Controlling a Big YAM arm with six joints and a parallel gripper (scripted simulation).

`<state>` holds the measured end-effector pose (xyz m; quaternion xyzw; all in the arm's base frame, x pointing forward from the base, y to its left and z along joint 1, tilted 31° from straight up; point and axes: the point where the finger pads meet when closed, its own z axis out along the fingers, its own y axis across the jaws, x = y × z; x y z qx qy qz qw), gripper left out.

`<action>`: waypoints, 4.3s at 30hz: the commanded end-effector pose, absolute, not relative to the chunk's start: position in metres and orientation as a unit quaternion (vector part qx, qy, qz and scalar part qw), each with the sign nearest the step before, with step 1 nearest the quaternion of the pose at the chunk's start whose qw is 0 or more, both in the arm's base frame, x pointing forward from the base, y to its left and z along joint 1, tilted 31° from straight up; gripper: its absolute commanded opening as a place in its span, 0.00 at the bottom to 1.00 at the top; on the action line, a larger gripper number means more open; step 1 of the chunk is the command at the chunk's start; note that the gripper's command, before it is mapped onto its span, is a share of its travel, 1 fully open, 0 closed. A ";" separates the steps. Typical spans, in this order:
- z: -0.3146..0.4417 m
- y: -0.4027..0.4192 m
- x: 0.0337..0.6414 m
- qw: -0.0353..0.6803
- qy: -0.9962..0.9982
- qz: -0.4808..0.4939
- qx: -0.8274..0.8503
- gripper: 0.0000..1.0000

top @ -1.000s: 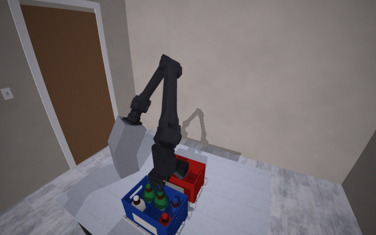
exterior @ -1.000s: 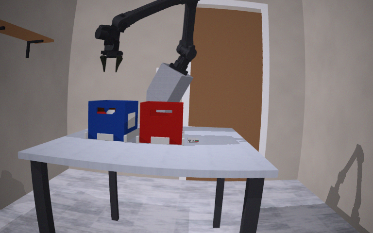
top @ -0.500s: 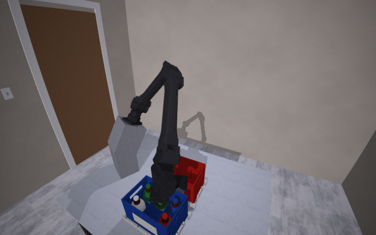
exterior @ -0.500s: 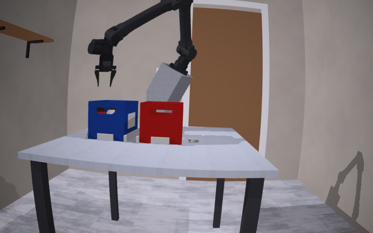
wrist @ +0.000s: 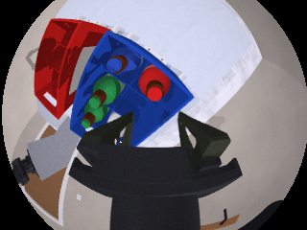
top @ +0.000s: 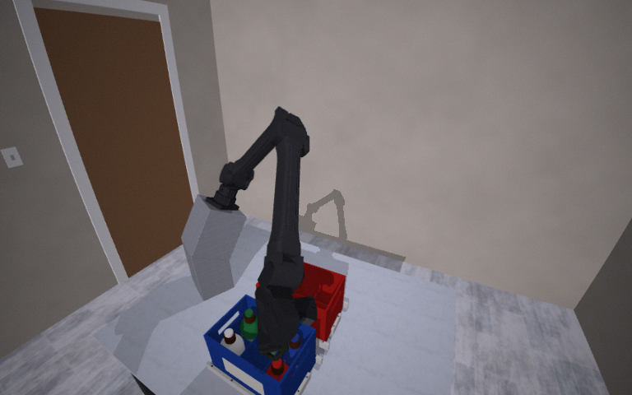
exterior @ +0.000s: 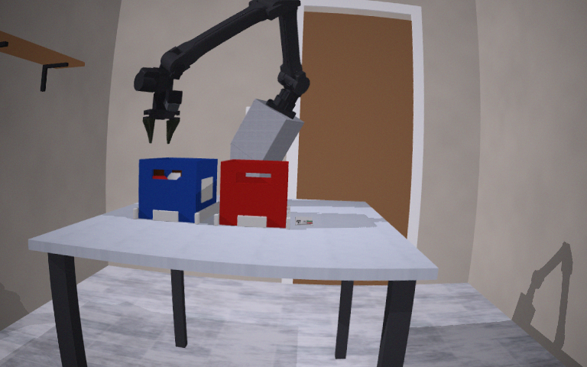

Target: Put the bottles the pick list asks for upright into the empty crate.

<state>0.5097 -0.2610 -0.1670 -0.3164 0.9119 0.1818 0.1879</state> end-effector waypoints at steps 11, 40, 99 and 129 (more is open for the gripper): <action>-0.172 -0.254 0.519 0.192 0.894 0.180 -0.363 0.61; -0.177 -0.256 0.526 0.198 0.896 0.171 -0.358 0.61; -0.236 -0.224 0.541 0.199 0.896 0.171 -0.357 0.61; -0.249 -0.213 0.536 0.193 0.897 0.178 -0.355 0.00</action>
